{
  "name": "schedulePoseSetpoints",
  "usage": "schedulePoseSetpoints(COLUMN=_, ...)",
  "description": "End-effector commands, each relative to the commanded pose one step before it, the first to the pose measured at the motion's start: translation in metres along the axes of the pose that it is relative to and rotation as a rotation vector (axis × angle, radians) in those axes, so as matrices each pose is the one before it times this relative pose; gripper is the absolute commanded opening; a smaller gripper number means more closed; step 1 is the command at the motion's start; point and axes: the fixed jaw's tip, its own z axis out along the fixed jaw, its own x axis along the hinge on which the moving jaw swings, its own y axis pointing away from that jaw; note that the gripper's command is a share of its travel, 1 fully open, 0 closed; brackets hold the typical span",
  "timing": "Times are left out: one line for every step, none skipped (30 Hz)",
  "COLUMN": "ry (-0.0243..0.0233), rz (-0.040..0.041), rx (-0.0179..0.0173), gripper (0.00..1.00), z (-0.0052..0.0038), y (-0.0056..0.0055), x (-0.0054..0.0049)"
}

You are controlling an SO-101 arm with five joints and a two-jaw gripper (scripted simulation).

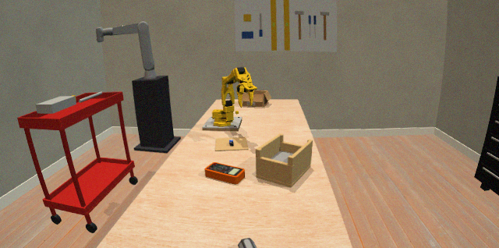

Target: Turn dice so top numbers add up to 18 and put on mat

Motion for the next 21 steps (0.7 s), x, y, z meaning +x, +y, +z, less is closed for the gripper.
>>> schedulePoseSetpoints(ry=-0.00579, rz=-0.13446, rx=-0.05495, gripper=0.25, z=-0.002197, y=0.02877, x=0.00427)
schedulePoseSetpoints(ry=0.00088, rz=-0.03613, rx=-0.01483, gripper=0.25, z=-0.000025, y=0.00795, x=0.0009)
schedulePoseSetpoints(ry=0.00078, rz=-0.03721, rx=-0.01528, gripper=0.25, z=-0.000023, y=0.00821, x=0.00086)
schedulePoseSetpoints(ry=0.00065, rz=-0.03832, rx=-0.0157, gripper=0.25, z=-0.000026, y=0.00844, x=0.00083)
schedulePoseSetpoints(ry=0.00057, rz=-0.0393, rx=-0.01619, gripper=0.25, z=-0.000033, y=0.00868, x=0.00078)
schedulePoseSetpoints(ry=0.00042, rz=-0.04032, rx=-0.01656, gripper=0.25, z=-0.000031, y=0.00891, x=0.00073)
schedulePoseSetpoints(ry=0.00026, rz=-0.04127, rx=-0.01697, gripper=0.25, z=-0.000035, y=0.00913, x=0.00067)
schedulePoseSetpoints(ry=0.00013, rz=-0.0422, rx=-0.01734, gripper=0.25, z=-0.000035, y=0.00933, x=0.0006)
schedulePoseSetpoints(ry=-0.00004, rz=-0.04307, rx=-0.01774, gripper=0.25, z=-0.000039, y=0.00954, x=0.00053)
schedulePoseSetpoints(ry=-0.0002, rz=-0.0439, rx=-0.01806, gripper=0.25, z=-0.000042, y=0.00972, x=0.00045)
schedulePoseSetpoints(ry=0.0, rz=0.0, rx=0.0, gripper=0.25, z=0.0, y=0.0, x=0.0)
schedulePoseSetpoints(ry=0.0, rz=0.0, rx=0.0, gripper=0.25, z=0.0, y=0.0, x=0.0)
schedulePoseSetpoints(ry=-0.00039, rz=-0.04467, rx=-0.01838, gripper=0.25, z=-0.000044, y=0.0099, x=0.00036)
schedulePoseSetpoints(ry=-0.00058, rz=-0.04542, rx=-0.01869, gripper=0.25, z=-0.00005, y=0.01007, x=0.00028)
schedulePoseSetpoints(ry=-0.00077, rz=-0.04611, rx=-0.01899, gripper=0.25, z=-0.000047, y=0.01023, x=0.00018)
schedulePoseSetpoints(ry=-0.00099, rz=-0.04678, rx=-0.01922, gripper=0.25, z=-0.00005, y=0.01037, x=0.00008)
schedulePoseSetpoints(ry=-0.0012, rz=-0.04736, rx=-0.01945, gripper=0.25, z=-0.000053, y=0.01051, x=-0.00002)
schedulePoseSetpoints(ry=-0.00143, rz=-0.04787, rx=-0.0197, gripper=0.25, z=-0.000054, y=0.01063, x=-0.00012)
schedulePoseSetpoints(ry=-0.00164, rz=-0.04839, rx=-0.01986, gripper=0.25, z=-0.000056, y=0.01074, x=-0.00024)
schedulePoseSetpoints(ry=-0.00171, rz=-0.04589, rx=-0.01881, gripper=0.25, z=-0.000096, y=0.01019, x=-0.00027)
schedulePoseSetpoints(ry=-0.00195, rz=-0.04683, rx=-0.01917, gripper=0.25, z=-0.000091, y=0.01038, x=-0.00038)
